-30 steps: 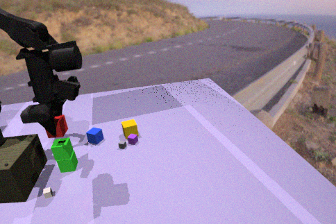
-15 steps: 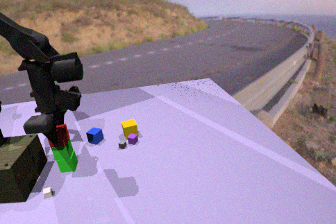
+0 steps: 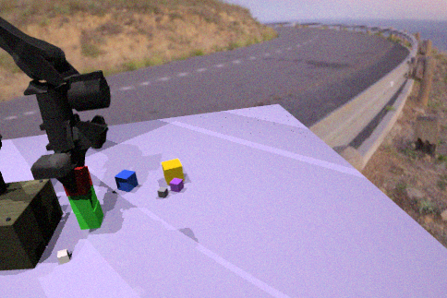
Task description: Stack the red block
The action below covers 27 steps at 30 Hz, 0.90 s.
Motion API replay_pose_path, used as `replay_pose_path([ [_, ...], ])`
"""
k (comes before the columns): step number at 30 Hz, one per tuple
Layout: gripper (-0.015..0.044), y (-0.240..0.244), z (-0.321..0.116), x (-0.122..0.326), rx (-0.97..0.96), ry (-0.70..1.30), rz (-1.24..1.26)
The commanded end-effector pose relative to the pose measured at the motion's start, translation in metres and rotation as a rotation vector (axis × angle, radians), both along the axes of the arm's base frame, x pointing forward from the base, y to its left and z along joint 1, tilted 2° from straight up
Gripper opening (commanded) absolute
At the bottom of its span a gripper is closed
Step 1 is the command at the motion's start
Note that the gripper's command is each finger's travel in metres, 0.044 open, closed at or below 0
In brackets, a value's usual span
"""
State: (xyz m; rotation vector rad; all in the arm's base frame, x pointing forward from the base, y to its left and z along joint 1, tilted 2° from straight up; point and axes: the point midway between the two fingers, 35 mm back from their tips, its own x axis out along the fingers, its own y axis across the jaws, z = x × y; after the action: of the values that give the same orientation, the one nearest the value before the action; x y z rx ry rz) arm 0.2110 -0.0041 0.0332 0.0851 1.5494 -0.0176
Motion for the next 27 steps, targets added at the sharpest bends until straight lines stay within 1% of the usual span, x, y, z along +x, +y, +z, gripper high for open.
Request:
replay_pose_path([
  [1, 0.0000, -0.0003, -0.0009, -0.0001, -0.002, 0.001, -0.006],
  [10, 0.0000, -0.0003, -0.0012, -0.0001, -0.002, 0.001, -0.006],
  [14, 0.0000, -0.0003, 0.0065, 0.0004, -0.002, 0.001, -0.006],
  [15, 0.0026, 0.0001, 0.0000, -0.0012, 0.000, 0.006, 0.000],
  [27, 0.0341, 0.0001, 0.0000, -0.0012, 0.000, 0.006, 0.000],
])
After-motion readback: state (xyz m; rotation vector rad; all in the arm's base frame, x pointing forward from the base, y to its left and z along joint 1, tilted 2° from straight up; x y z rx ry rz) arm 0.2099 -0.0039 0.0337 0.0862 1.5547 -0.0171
